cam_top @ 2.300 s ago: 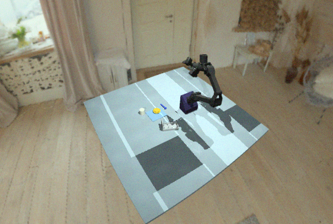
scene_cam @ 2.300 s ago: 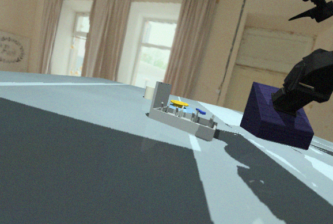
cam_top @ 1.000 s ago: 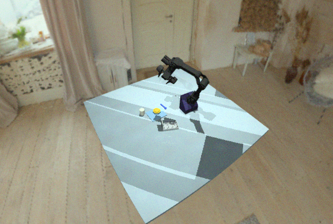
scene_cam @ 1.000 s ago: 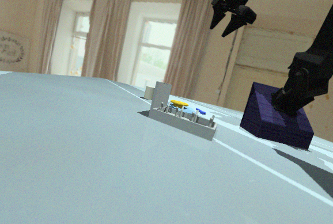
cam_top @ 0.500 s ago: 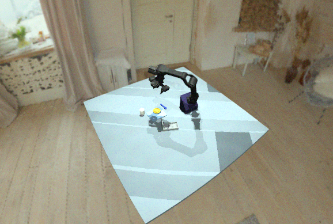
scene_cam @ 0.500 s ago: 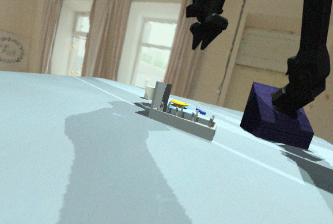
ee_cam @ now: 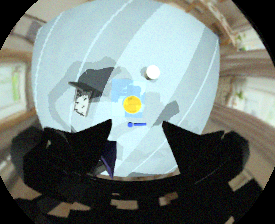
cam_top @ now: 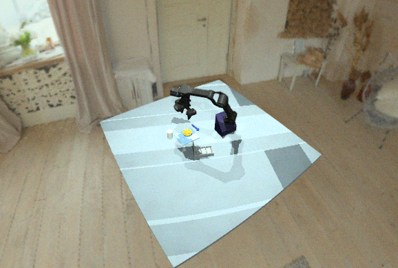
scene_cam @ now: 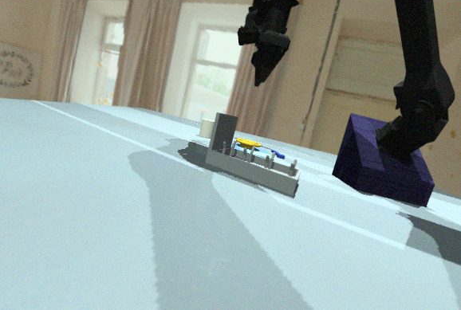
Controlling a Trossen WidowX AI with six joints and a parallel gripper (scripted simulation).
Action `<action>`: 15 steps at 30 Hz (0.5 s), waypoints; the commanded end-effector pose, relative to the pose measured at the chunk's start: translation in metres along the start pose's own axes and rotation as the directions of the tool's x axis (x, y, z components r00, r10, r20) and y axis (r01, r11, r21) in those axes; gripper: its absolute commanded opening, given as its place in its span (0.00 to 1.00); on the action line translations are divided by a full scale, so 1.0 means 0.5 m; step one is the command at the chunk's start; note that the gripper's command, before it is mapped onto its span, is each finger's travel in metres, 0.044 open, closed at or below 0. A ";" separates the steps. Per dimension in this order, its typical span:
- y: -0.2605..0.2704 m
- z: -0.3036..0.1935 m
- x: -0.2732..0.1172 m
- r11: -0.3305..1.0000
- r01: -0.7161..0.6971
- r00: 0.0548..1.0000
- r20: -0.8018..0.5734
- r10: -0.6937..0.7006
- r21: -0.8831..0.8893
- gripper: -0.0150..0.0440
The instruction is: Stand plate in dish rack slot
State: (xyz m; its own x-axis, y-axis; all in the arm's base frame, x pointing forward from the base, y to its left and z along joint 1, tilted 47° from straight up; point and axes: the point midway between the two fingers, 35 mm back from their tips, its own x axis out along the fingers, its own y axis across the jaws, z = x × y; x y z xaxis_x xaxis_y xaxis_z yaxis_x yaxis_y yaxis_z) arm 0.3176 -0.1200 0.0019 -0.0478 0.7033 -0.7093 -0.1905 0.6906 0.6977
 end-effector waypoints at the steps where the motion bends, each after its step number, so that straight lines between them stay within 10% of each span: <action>1: 0.002 0.004 0.089 1.000 -0.014 1.000 -0.013 0.015 0.010 0.93; 15: 0.018 -0.019 0.222 1.000 -0.021 1.000 -0.013 0.021 0.009 0.93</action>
State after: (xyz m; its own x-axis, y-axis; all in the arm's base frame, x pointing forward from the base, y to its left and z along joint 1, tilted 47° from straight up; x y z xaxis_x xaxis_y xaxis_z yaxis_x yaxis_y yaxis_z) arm 0.3012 -0.0400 -0.0700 -0.0712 0.7148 -0.6957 -0.1844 0.6760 0.7134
